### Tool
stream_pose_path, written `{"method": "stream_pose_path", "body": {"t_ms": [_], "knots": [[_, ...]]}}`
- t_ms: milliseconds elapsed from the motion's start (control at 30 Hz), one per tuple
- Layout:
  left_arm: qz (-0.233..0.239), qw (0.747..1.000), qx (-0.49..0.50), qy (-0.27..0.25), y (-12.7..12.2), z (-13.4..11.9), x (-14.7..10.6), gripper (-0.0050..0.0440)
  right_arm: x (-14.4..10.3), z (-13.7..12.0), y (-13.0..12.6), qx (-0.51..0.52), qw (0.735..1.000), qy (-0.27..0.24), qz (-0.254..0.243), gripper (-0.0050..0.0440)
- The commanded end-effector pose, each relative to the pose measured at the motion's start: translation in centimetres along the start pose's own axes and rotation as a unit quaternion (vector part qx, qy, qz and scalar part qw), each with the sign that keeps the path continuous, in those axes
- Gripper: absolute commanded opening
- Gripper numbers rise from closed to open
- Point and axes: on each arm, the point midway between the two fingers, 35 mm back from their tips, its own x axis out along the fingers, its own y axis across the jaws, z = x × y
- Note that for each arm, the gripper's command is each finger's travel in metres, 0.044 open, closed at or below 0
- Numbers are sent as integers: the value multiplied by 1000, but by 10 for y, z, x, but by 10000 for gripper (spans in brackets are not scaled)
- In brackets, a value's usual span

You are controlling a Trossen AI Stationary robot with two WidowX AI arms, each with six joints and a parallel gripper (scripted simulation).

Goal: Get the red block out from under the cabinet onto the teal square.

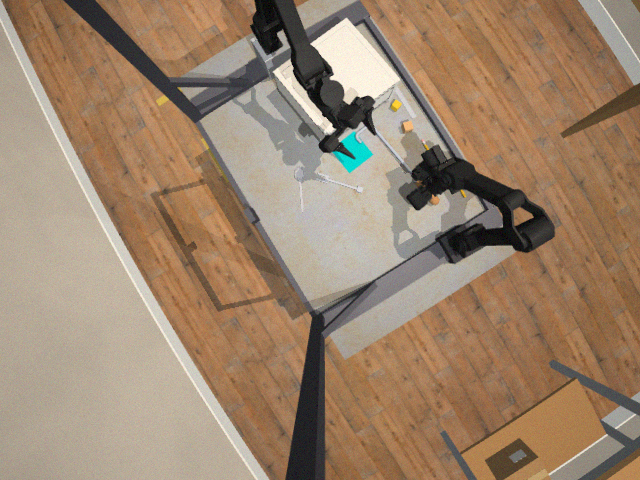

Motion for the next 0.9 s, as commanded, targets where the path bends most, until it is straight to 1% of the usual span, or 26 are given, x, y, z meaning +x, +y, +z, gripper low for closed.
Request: {"method": "stream_pose_path", "body": {"t_ms": [0, 333, 533, 800, 867], "knots": [[-2, 1000, -4, -15, 0, 12, -4, 440, -4, 10, -3, 4, 1000, -10, -3, 116], [-2, 1000, -4, -15, 0, 12, -4, 440, -6, 20, -3, 4, 1000, -9, -3, 116], [-2, 1000, -4, -15, 0, 12, -4, 440, -10, 36, -3, 4, 1000, -10, -3, 116], [-2, 1000, -4, -15, 0, 12, -4, 440, -14, 66, -3, 4, 1000, -11, -3, 116], [-2, 1000, -4, -15, 0, 12, -4, 440, -14, 66, -3, 4, 1000, -11, -3, 116]]}}
